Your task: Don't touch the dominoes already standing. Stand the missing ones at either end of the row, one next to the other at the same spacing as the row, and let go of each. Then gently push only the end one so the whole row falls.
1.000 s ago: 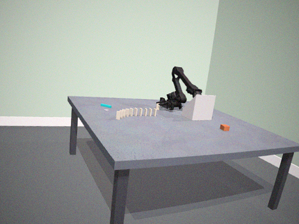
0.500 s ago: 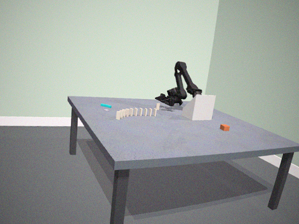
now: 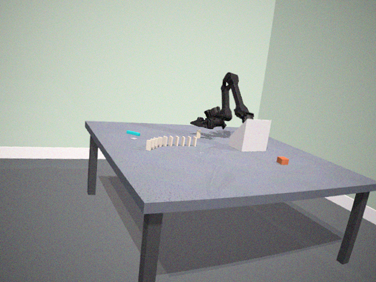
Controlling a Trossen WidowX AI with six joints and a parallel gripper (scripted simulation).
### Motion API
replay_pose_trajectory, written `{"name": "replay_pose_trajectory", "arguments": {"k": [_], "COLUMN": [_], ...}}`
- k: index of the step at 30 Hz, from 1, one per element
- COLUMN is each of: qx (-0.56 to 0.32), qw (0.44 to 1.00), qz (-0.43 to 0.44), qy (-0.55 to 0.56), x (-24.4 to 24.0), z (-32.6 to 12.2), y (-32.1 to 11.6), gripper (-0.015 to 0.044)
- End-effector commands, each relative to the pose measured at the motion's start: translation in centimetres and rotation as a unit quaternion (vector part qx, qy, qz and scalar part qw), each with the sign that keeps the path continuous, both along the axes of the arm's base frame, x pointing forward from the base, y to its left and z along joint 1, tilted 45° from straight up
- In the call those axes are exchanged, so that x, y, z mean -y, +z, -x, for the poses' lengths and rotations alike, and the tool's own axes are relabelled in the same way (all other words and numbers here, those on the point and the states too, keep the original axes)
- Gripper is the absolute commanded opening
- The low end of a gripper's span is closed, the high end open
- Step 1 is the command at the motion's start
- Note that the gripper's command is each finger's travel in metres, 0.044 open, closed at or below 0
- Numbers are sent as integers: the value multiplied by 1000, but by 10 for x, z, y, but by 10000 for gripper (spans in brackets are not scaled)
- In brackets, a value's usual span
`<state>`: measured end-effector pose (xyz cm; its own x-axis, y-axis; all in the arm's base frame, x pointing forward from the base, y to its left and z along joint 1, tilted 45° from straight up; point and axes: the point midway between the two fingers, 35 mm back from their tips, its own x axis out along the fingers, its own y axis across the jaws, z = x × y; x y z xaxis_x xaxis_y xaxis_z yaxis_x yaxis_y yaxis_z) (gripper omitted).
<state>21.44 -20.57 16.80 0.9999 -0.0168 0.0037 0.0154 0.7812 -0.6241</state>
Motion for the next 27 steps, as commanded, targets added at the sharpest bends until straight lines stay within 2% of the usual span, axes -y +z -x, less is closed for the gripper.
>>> {"name": "replay_pose_trajectory", "arguments": {"k": [1,4,7,10,14,17,22,27], "qx": [3,-4,-28,-57,-93,-108,-90,-70], "qw": [996,986,957,907,822,758,642,596], "qz": [-73,-146,-267,-377,-481,-520,-549,-522], "qy": [-54,-76,-115,-179,-289,-378,-528,-606], "x": [21,26,26,22,5,-14,-38,-45], "z": [-14,-30,-60,-84,-99,-94,-60,-27], "y": [13,16,17,15,11,11,6,9], "gripper": [440,440,440,440,440,440,440,440]}}
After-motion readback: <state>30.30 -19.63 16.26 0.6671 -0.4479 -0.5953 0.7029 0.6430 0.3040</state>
